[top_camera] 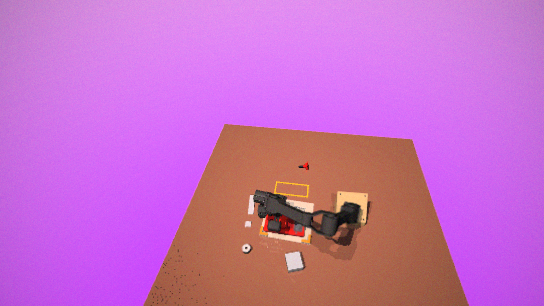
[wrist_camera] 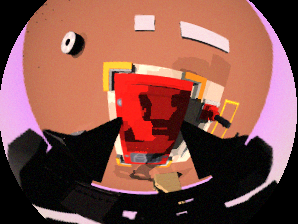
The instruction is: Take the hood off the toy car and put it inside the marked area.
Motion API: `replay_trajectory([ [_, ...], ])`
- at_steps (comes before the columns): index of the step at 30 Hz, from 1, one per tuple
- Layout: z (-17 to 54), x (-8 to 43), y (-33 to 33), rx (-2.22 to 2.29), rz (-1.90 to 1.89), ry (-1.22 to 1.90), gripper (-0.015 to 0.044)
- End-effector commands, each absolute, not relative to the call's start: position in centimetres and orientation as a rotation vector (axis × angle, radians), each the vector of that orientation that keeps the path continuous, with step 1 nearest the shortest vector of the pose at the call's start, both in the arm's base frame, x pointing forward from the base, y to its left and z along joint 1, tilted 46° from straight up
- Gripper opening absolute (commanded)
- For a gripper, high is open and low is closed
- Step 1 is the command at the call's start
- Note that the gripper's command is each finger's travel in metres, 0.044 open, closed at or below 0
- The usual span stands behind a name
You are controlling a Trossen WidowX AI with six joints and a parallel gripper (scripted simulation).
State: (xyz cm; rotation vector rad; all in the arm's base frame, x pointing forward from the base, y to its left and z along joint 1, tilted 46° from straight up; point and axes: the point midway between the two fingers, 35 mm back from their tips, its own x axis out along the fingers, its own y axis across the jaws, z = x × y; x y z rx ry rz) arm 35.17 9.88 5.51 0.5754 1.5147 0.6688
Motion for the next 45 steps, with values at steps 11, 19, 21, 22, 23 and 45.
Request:
replay_trajectory([
  [11, 5.5, 35.2, 9.9, 0.575, 0.669, 1.514, 0.0249],
  [19, 5.8, 35.2, 9.6, 0.575, 0.669, 1.514, 0.0039],
  [21, 5.9, 35.2, 9.5, 0.575, 0.668, 1.514, 0.0000],
  [22, 5.9, 35.2, 9.4, 0.575, 0.668, 1.514, 0.0000],
  [23, 6.0, 35.2, 9.4, 0.575, 0.668, 1.514, 0.0000],
  [45, 7.0, 35.3, 8.3, 0.576, 0.667, 1.515, 0.0000],
])
